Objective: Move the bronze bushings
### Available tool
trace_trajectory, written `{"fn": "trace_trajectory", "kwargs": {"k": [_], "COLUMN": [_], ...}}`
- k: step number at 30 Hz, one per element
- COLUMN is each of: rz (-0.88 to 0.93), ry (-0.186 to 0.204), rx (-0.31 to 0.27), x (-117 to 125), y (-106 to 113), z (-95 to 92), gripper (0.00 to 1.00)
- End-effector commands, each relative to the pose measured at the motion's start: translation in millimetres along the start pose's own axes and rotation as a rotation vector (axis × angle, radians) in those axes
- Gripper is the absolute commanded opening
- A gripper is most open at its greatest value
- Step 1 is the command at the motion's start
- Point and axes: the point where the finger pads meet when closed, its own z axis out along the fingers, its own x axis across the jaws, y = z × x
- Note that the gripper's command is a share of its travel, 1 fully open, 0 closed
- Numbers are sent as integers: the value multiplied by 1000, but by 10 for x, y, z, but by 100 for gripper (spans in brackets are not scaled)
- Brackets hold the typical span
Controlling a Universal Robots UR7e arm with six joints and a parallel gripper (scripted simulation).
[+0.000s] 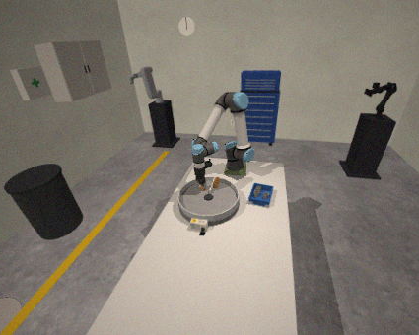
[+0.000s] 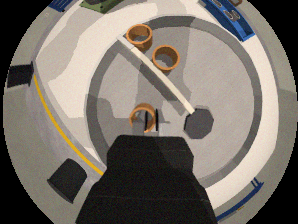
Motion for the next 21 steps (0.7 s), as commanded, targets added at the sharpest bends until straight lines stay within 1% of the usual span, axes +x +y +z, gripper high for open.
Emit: {"fn": "trace_trajectory", "kwargs": {"k": [1,3,5,8,11,21], "rz": [0,0,0,0,0,0], "ry": [0,0,0,0,0,0], "rx": [-2,-2,-2,-2,-2,-2], "x": [1,0,0,0,0,0], "y": [4,4,4,4,4,4], "z": [-120,-212,-212,-346,-428,-444], "gripper": [38,38,38,38,38,38]}}
